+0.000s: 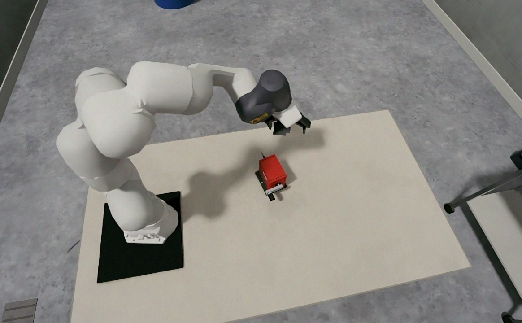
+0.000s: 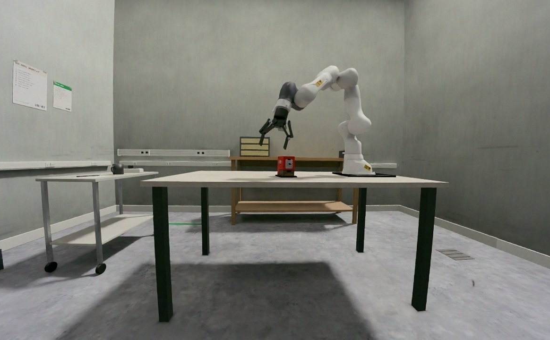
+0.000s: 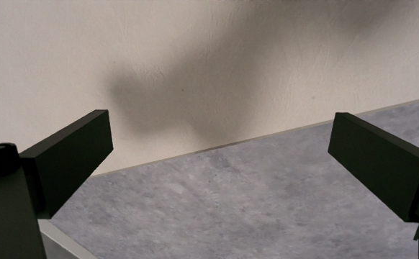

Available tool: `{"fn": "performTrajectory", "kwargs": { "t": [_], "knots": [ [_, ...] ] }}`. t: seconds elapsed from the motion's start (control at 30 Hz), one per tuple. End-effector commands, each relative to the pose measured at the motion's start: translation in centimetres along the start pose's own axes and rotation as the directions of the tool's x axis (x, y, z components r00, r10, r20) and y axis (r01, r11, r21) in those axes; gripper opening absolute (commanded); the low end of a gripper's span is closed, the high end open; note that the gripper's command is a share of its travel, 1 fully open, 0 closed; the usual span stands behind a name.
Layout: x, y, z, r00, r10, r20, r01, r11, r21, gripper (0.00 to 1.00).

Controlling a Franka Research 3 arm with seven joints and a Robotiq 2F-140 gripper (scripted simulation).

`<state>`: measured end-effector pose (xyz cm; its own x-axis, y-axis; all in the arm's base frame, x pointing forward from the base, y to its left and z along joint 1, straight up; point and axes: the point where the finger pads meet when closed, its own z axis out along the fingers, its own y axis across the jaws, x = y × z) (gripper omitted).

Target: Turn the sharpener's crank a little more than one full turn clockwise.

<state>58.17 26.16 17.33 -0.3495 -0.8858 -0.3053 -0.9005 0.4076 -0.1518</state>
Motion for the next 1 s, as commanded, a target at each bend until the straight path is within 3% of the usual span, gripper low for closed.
{"fn": "performTrajectory", "kwargs": {
  "t": [0.0,0.57,0.67,0.8,0.97],
  "knots": [
    [0.0,0.0,0.0,1.0,0.0,0.0,0.0,1.0,0.0,1.0],
    [0.1,-0.1,0.0,1.0,-0.004,-0.002,0.004,1.0,0.0,1.0],
    [4.3,-1.2,-1.2,0.993,-0.109,-0.053,0.109,0.994,-0.016,1.0],
    [7.9,-1.9,-2.3,0.976,-0.195,-0.092,0.192,0.98,-0.041,1.0],
    [10.1,-2.2,-3.0,0.963,-0.246,-0.113,0.241,0.969,-0.06,1.0]
  ]
}}
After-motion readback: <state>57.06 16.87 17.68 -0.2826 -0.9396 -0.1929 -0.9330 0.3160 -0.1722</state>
